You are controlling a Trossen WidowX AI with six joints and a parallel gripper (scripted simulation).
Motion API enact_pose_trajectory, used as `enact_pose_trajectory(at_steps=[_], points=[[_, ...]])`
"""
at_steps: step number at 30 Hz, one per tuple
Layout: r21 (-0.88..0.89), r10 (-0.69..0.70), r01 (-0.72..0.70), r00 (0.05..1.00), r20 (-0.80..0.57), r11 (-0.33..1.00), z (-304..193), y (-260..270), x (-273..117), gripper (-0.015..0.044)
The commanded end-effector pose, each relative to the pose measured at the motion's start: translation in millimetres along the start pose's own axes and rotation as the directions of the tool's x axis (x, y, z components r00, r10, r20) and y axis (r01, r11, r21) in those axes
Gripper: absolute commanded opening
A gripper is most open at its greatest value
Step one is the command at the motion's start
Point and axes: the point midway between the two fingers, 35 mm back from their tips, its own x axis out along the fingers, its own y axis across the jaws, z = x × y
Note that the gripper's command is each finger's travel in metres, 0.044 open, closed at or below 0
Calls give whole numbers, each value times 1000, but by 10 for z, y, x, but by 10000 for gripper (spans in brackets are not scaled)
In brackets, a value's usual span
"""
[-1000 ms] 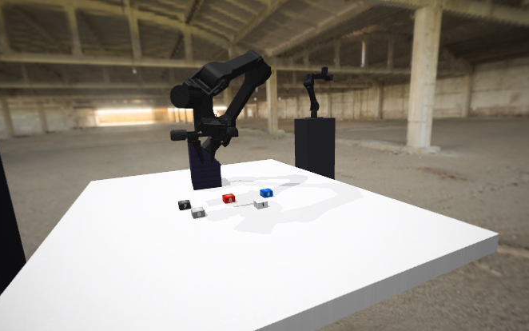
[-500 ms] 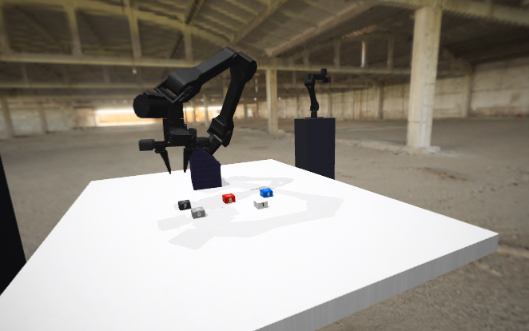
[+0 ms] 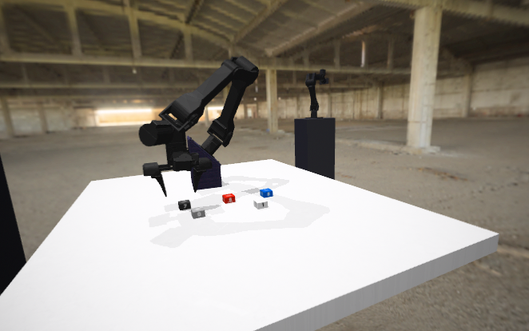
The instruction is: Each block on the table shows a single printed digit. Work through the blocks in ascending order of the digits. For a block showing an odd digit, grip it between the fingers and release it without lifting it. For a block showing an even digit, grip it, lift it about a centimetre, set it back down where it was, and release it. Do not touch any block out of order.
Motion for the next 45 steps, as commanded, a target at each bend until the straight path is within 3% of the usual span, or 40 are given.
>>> enact_pose_trajectory(at_steps=[1, 18, 29, 44, 45], points=[[8, 9, -9, 1000, -4, 1000, -20, 15, 103, 400], [8, 11, -11, 1000, -4, 1000, -26, 26, 347, 400], [8, 11, -11, 1000, -4, 1000, -26, 26, 347, 120], [8, 11, -11, 1000, -4, 1000, -26, 26, 347, 120], [8, 11, -11, 1000, -4, 1000, -26, 26, 347, 146]])
